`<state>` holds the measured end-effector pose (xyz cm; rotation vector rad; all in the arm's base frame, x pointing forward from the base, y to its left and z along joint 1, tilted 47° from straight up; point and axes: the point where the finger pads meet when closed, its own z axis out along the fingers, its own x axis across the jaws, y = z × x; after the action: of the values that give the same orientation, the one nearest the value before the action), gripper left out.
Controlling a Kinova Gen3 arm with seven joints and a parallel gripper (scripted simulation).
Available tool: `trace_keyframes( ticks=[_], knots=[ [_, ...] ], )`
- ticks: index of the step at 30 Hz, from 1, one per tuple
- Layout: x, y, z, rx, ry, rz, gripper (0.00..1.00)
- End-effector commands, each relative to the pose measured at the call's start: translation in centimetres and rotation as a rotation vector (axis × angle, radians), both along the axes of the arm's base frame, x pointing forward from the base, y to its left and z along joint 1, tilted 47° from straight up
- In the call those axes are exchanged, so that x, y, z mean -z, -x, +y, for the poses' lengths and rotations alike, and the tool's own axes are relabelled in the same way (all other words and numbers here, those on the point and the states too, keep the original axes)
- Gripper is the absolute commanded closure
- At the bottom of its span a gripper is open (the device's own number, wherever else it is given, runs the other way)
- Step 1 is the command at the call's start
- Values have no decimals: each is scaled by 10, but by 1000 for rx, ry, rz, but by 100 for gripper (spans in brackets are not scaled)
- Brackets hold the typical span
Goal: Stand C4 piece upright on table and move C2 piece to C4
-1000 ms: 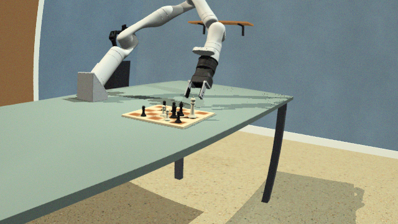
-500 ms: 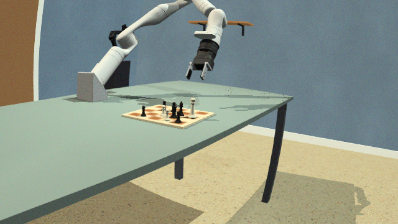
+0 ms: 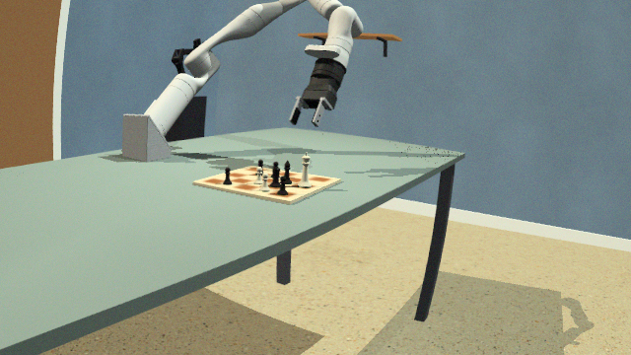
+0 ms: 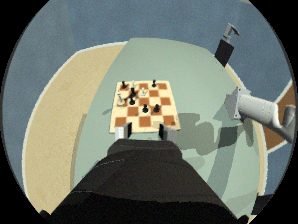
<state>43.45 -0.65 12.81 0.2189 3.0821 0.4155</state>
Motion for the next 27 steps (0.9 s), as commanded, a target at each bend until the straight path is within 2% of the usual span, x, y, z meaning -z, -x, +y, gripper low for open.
trace_keyframes(
  ticks=[1, 5, 6, 8, 9, 11, 12, 13, 15, 18, 20, 27],
  knots=[
    [18, 4, -24, 45, -83, 60, 0],
    [37, 7, -52, 98, -241, 105, 0],
    [38, 9, -55, 90, -231, 107, 0],
    [44, 9, -66, 123, -323, 111, 0],
    [45, 10, -68, 118, -317, 112, 0],
    [50, 11, -81, 143, -396, 106, 0],
    [50, 11, -81, 158, -397, 113, 0],
    [52, 11, -86, 169, -432, 107, 0],
    [52, 11, -86, 169, -432, 107, 0],
    [55, 11, -99, 195, -512, 87, 0],
    [55, 11, -104, 204, -542, 77, 0],
    [57, 8, -109, 215, -549, 63, 0]
  ],
)
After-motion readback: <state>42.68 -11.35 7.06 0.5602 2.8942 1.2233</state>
